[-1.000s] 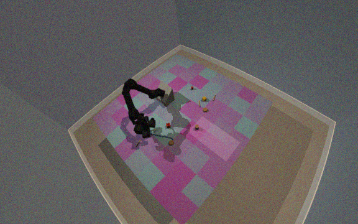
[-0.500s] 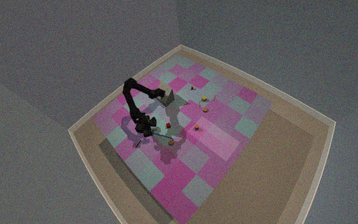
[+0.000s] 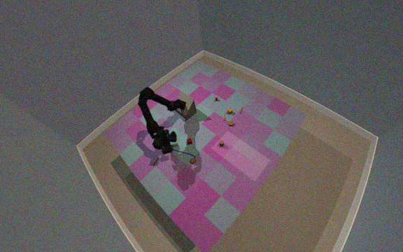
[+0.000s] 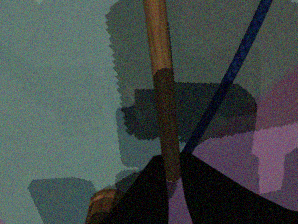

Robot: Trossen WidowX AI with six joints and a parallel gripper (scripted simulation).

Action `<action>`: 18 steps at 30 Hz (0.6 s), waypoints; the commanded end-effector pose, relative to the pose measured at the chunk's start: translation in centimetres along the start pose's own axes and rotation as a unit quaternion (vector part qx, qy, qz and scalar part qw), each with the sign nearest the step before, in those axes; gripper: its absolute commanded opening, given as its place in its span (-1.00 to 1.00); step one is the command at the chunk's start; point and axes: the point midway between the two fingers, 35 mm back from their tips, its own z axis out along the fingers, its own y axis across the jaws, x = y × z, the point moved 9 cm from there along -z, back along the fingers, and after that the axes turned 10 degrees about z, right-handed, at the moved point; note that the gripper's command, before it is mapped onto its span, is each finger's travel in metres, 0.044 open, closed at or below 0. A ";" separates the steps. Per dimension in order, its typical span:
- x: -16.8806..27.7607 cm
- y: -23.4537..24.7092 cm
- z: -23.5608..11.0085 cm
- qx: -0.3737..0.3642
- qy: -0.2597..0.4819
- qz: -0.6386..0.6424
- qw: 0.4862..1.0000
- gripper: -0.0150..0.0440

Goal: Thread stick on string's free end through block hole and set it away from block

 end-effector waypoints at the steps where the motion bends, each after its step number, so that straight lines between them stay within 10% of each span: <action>1: -0.5 0.2 0.2 -0.003 0.000 0.000 1.000 -0.49; 18: -2.8 0.4 0.3 -0.005 -0.003 0.001 1.000 -0.49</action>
